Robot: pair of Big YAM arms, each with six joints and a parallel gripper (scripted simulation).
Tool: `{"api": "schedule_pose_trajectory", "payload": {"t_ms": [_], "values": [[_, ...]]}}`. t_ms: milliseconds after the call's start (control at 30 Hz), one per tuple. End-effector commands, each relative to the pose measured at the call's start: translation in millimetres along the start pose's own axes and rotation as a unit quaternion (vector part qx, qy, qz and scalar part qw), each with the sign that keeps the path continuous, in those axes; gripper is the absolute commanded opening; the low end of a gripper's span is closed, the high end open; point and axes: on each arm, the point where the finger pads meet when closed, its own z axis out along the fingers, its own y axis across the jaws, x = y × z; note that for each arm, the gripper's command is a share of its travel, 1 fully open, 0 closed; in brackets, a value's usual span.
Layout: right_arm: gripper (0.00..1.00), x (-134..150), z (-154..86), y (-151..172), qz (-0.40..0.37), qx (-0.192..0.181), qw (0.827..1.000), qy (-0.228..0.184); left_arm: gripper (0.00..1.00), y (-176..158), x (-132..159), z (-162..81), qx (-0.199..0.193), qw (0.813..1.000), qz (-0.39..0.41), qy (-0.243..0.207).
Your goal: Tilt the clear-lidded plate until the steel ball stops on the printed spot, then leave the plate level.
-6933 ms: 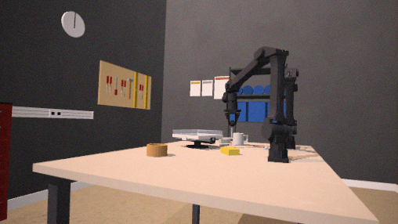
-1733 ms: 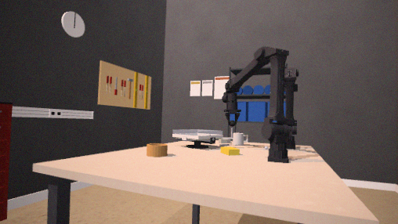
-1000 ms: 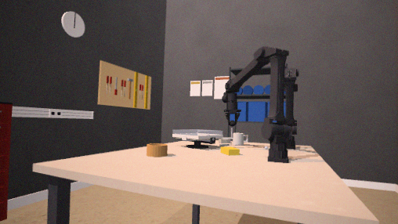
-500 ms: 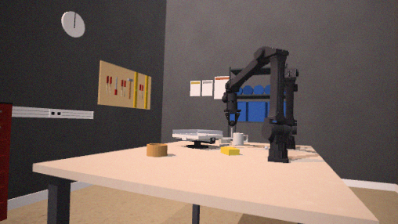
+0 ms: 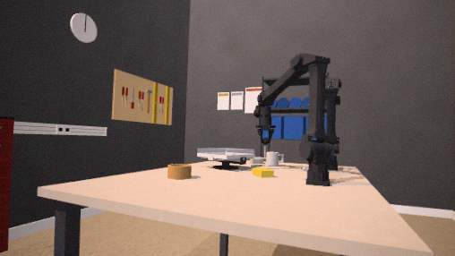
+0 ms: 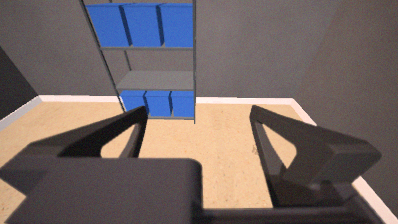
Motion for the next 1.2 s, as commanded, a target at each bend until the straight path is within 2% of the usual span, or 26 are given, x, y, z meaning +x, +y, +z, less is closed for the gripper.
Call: {"api": "schedule_pose_trajectory", "payload": {"t_ms": [0,700,733,767,900,1167], "values": [[1.0,-20,-6,-5,0.008,0.004,1.0,-0.027,0.0,10,-31,-21,-0.019,0.999,0.007,-0.036],[1.0,-20,-6,-5,0.008,0.004,1.0,-0.027,0.0,7,-31,-20,-0.019,0.999,0.006,-0.036],[1.0,-20,-6,-5,0.008,0.004,1.0,-0.027,0.0,6,-29,-24,-0.021,0.999,0.006,-0.041],[1.0,-20,-6,-5,0.008,0.004,1.0,-0.027,0.0,-2,-5,-8,-0.016,1.0,0.006,-0.025],[1.0,-20,-6,-5,0.008,0.004,1.0,-0.027,0.0,3,-5,-6,-0.015,1.0,0.003,-0.022],[1.0,-20,-6,-5,0.008,0.004,1.0,-0.027,0.0,9,-13,-23,-0.019,0.999,0.003,-0.032]]}}
